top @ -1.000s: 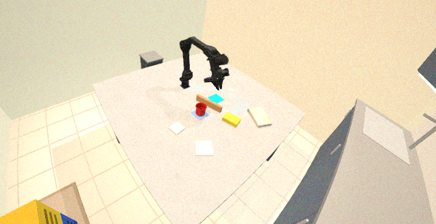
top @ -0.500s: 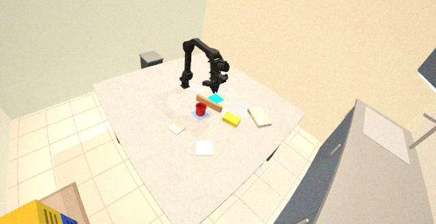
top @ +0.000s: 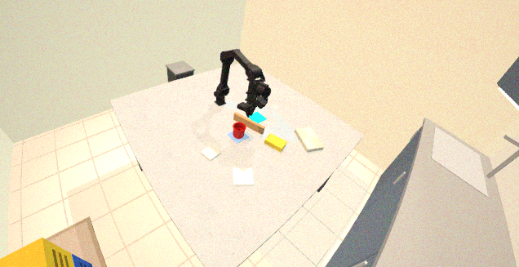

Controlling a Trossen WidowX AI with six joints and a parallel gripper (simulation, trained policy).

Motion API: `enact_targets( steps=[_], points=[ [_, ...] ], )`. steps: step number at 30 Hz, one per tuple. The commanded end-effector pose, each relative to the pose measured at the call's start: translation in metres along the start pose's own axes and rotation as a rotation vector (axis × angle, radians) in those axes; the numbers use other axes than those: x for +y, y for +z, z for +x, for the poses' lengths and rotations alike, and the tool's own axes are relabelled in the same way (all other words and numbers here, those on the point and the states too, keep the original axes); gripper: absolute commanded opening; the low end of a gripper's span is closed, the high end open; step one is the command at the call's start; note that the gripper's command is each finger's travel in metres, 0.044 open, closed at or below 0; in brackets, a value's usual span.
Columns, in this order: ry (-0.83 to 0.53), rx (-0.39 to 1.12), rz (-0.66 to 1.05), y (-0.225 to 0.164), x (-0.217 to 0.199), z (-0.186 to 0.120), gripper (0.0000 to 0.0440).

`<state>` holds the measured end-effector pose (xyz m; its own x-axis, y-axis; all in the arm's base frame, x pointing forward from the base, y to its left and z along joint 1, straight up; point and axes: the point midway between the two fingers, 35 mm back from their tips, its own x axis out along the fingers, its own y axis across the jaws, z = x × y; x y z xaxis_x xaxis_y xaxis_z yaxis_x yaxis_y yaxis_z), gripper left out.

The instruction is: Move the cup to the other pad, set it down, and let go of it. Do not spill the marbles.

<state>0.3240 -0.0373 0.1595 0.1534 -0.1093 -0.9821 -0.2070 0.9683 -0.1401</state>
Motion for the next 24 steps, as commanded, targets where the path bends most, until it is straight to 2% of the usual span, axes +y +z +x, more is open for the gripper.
enact_targets(
  steps=[1,24],
  points=[
    [0.002,0.040,-0.030,-0.004,-0.005,0.009,0.0125],
    [0.062,0.161,-0.237,-0.029,-0.022,0.093,0.0157]
  ],
)
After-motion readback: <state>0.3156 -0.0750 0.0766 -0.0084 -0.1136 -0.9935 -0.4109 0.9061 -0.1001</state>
